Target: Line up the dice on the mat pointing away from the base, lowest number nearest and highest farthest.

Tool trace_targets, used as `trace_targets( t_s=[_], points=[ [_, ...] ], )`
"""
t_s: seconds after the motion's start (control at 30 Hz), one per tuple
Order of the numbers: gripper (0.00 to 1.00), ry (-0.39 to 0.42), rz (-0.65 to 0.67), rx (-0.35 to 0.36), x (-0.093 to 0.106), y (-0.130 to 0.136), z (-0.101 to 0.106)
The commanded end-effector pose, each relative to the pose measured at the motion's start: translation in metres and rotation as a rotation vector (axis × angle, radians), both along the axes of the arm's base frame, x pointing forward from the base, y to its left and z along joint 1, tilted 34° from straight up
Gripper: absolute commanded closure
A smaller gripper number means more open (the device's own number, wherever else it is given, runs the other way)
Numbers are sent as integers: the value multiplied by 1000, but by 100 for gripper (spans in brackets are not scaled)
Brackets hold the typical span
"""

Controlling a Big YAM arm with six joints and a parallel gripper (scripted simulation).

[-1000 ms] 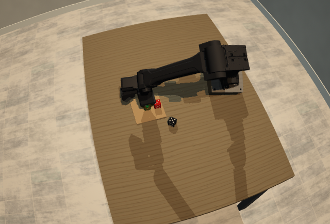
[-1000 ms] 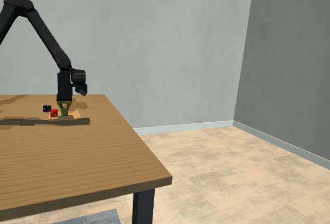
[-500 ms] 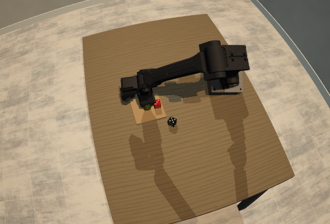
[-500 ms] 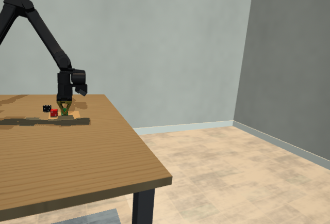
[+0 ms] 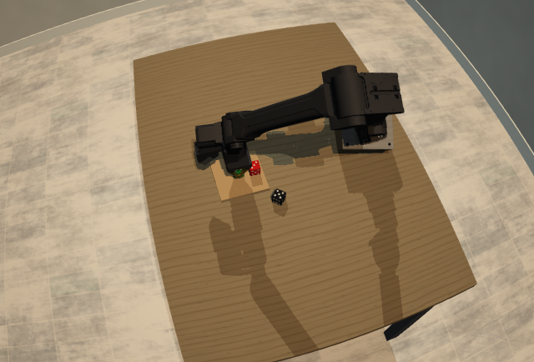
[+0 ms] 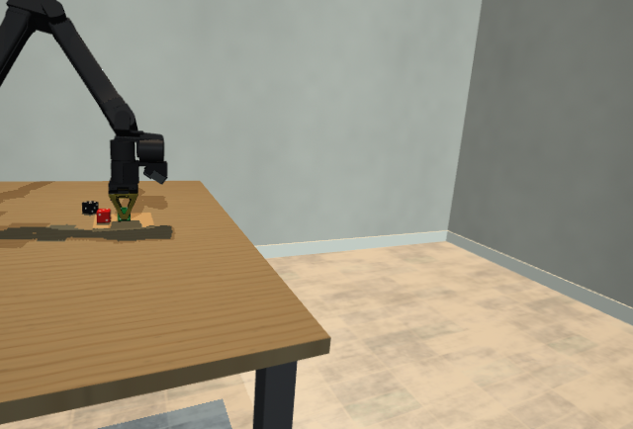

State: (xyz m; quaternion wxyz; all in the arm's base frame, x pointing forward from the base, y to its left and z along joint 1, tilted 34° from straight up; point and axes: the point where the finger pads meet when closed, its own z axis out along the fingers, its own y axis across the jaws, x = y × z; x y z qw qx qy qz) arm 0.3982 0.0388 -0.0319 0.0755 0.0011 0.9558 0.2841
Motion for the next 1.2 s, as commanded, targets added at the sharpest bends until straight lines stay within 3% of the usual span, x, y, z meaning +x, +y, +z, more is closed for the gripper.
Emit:
trace_targets(
  t_s=[0.0, 1.17],
  points=[
    [74, 3, -8, -2, -1, 0, 0],
    [74, -11, -1, -4, 1, 2, 4]
  ],
)
